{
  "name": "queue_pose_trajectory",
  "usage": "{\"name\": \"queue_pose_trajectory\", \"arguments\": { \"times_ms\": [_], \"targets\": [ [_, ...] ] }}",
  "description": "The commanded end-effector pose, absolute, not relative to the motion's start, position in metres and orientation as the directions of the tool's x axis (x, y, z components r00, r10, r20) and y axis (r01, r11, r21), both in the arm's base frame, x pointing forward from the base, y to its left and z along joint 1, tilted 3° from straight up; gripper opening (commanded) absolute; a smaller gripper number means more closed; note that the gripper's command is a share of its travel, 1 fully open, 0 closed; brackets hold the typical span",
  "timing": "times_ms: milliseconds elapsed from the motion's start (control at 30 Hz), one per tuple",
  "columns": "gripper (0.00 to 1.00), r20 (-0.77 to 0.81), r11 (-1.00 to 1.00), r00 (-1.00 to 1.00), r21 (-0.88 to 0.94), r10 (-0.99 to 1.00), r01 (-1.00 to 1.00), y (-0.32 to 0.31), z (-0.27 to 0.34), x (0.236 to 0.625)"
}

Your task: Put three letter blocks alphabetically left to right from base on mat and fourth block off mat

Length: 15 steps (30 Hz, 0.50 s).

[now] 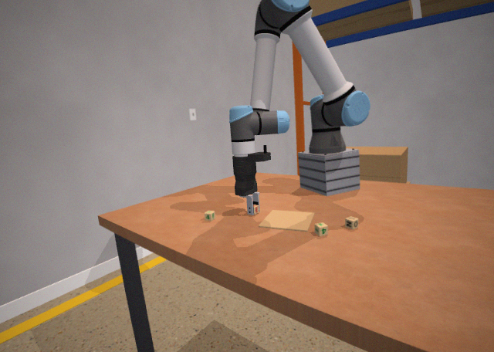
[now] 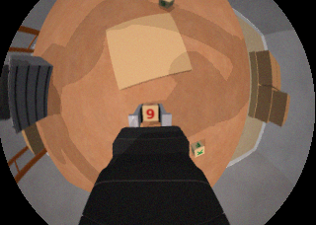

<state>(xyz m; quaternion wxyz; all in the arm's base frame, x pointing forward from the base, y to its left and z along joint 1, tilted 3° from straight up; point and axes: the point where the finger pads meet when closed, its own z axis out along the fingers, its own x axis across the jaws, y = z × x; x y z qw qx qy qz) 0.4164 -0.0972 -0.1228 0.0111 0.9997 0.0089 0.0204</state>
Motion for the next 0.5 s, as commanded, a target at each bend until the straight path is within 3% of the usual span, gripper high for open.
{"name": "queue_pose_trajectory", "arguments": {
  "times_ms": [0, 467],
  "targets": [
    [0.49, 0.042, -1.0, 0.999, 0.023, 0.018, 0.017, -0.0975, -0.1232, 0.4168],
    [0.49, 0.042, -1.0, 0.999, 0.023, 0.018, 0.017, -0.0975, -0.1261, 0.4169]
  ]
}}
